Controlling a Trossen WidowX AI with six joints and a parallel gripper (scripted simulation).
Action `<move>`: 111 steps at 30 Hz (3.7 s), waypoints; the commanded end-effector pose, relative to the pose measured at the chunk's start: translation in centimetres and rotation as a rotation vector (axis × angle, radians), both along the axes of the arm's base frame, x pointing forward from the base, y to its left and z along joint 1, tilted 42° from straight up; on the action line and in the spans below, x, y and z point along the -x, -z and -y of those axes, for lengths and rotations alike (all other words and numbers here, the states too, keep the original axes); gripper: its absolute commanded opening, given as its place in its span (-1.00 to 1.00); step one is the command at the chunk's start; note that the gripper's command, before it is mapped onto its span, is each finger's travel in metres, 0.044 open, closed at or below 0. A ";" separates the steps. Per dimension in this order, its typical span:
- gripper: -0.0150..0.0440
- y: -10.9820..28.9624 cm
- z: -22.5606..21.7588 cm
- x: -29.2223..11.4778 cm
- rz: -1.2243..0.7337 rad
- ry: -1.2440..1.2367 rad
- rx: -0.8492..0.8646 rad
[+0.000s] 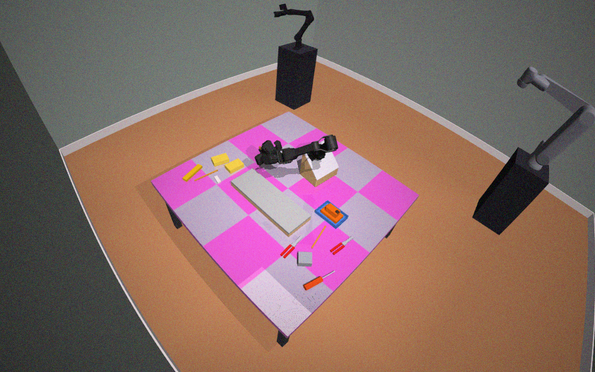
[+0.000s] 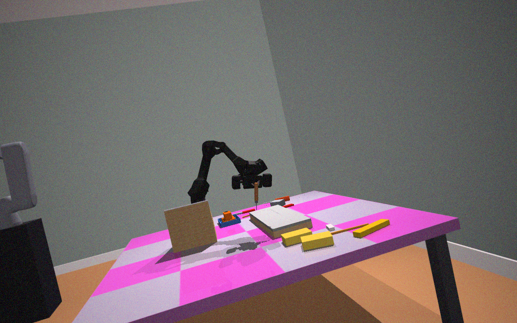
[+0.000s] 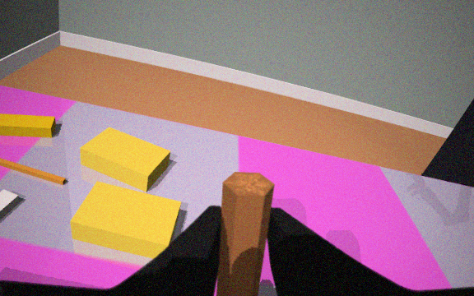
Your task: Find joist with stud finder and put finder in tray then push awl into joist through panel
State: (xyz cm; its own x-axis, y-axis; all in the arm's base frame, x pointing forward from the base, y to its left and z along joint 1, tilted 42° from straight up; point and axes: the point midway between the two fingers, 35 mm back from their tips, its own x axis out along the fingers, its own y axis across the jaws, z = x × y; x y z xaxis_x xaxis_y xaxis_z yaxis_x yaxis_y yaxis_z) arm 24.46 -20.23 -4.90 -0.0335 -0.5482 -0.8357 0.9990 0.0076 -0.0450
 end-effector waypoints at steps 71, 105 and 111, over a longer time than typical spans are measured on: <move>-0.49 -5.2 -12.9 -11.6 0.108 0.135 0.167; -0.49 -2.4 -15.4 -12.0 0.108 0.135 0.166; -0.49 -2.5 -15.3 -12.0 0.103 0.129 0.172</move>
